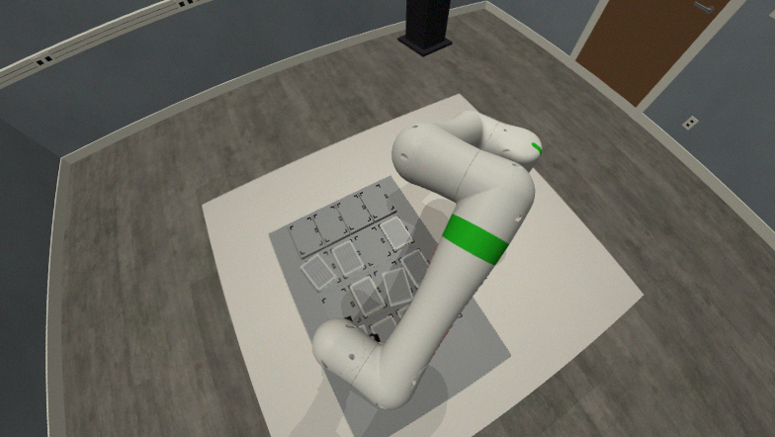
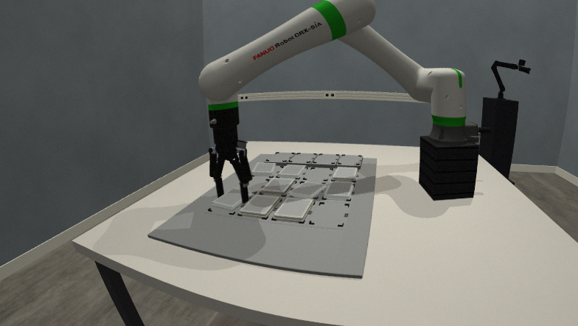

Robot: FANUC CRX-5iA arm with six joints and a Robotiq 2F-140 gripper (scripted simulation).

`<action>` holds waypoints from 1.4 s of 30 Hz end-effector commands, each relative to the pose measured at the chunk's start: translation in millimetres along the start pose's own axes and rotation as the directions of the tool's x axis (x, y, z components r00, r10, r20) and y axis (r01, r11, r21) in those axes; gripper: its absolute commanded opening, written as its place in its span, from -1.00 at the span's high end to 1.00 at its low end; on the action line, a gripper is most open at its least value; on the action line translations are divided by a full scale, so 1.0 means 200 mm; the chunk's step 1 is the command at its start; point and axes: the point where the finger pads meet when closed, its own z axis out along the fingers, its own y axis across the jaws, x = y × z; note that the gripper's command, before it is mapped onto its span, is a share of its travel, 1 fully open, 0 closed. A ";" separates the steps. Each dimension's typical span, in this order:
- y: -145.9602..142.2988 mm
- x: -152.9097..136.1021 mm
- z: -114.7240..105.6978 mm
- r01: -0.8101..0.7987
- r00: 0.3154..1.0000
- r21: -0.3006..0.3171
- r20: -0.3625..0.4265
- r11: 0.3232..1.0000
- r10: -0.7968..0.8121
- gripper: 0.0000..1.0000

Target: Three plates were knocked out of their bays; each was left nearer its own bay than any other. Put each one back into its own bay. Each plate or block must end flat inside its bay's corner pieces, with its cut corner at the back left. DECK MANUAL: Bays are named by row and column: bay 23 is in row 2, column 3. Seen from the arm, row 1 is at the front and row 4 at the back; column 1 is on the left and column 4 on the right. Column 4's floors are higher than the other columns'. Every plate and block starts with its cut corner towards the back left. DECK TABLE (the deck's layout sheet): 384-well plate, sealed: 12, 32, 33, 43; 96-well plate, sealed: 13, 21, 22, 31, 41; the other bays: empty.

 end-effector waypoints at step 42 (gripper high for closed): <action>-0.01 0.00 -0.01 0.000 1.000 0.003 0.001 1.000 0.000 -0.21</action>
